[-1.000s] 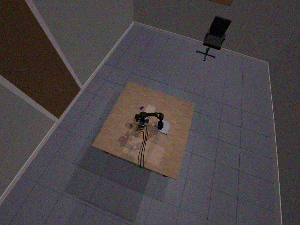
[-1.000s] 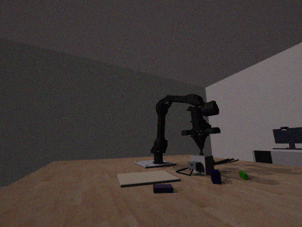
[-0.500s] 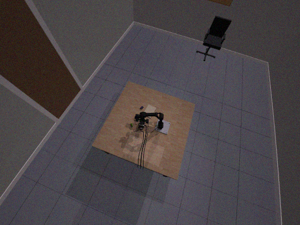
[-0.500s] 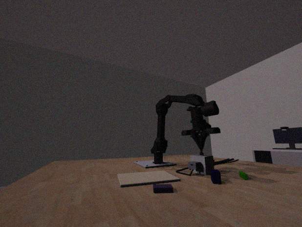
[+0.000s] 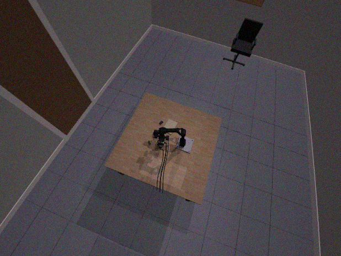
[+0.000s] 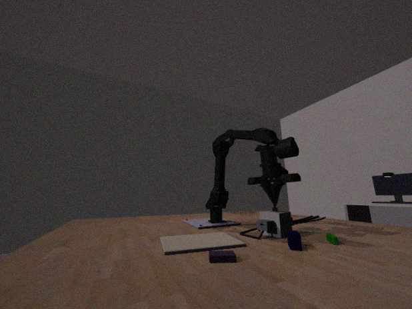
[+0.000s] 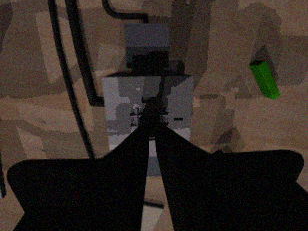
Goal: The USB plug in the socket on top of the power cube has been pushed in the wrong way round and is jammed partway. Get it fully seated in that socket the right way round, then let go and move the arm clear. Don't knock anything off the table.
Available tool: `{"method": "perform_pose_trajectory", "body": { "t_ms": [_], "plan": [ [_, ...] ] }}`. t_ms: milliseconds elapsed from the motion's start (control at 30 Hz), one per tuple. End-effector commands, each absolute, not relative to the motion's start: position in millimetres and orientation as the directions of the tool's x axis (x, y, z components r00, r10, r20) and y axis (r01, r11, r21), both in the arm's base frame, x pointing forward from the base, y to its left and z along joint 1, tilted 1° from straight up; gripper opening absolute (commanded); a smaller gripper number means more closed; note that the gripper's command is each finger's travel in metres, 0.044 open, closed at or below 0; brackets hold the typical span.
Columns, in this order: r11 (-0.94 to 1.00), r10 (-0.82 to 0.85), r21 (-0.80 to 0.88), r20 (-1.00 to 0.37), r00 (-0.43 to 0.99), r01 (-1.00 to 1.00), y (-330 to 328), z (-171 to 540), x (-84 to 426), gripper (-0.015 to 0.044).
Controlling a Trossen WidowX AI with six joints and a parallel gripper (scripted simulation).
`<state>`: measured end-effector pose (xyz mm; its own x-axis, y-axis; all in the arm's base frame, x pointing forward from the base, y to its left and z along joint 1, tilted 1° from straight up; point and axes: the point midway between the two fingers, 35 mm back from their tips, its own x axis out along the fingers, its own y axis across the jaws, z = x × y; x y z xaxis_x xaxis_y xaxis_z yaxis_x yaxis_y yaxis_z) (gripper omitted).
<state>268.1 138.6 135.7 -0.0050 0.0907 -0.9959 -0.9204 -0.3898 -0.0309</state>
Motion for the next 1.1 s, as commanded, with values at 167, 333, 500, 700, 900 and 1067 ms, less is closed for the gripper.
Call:
{"method": "perform_pose_trajectory", "body": {
  "t_ms": [167, 333, 500, 700, 900, 1067],
  "plan": [
    [-0.393, 0.092, -0.03, -0.996, -0.007, -0.919, 138.8, 133.8, 268.1, 0.0],
    [-0.393, 0.092, -0.03, -0.996, -0.007, -0.919, 138.8, 133.8, 268.1, 0.0],
    [-0.39, 0.091, -0.031, -0.996, -0.005, -0.92, 138.6, 135.7, 268.1, 0.0053],
    [-0.39, 0.091, -0.031, -0.996, -0.005, -0.92, 138.6, 135.7, 268.1, 0.0095],
    [-0.39, 0.091, -0.031, -0.996, -0.005, -0.92, 138.6, 135.7, 268.1, 0.0095],
    [-0.39, 0.091, -0.031, -0.996, -0.005, -0.92, 138.6, 135.7, 268.1, 0.0095]
  ]
}}
